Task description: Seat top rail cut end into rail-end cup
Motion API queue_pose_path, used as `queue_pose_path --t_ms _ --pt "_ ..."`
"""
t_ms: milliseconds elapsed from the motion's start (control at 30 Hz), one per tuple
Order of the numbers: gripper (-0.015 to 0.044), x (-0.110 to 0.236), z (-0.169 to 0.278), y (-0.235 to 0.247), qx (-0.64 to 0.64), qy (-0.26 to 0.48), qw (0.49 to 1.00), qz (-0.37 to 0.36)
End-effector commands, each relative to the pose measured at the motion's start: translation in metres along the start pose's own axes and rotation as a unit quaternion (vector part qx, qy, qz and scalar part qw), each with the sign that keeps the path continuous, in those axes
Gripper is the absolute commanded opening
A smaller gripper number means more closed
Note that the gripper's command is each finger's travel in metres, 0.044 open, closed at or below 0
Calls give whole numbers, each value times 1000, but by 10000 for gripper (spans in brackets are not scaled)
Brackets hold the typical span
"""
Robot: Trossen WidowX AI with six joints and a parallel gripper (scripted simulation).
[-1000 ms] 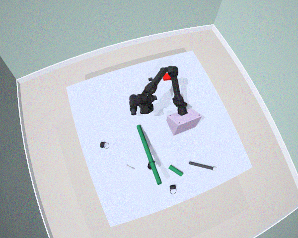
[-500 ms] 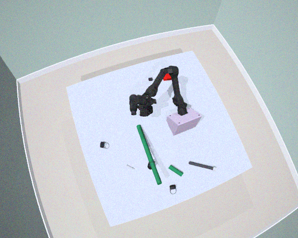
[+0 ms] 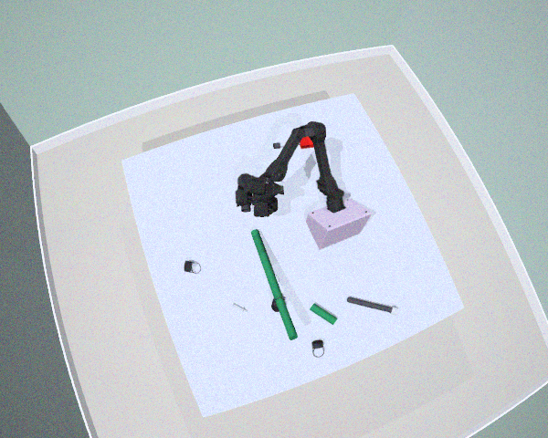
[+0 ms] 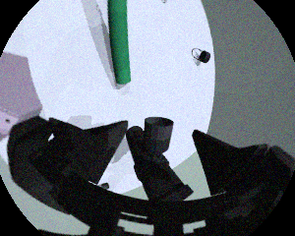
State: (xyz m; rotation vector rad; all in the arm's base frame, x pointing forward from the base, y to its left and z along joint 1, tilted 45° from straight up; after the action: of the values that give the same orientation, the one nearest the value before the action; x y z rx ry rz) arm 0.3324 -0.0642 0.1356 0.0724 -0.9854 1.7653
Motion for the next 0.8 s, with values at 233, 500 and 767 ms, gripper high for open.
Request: queue_pose_path --t_ms 233,500,767 --pt "440 -19 -1 0 3 -2 1000 1" --pt "440 -32 1 0 3 -1 1000 3" --pt "387 -41 2 1 4 0 1000 4"
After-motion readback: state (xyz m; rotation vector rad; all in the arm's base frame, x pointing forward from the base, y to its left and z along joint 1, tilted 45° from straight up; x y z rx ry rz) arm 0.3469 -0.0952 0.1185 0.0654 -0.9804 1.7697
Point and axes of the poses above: the point midway between the two fingers, 35 mm back from their tips, its own x axis back along the fingers, its own y axis across the jaws, z = x × y, the point moved 2 cm from there along x, back along the fingers
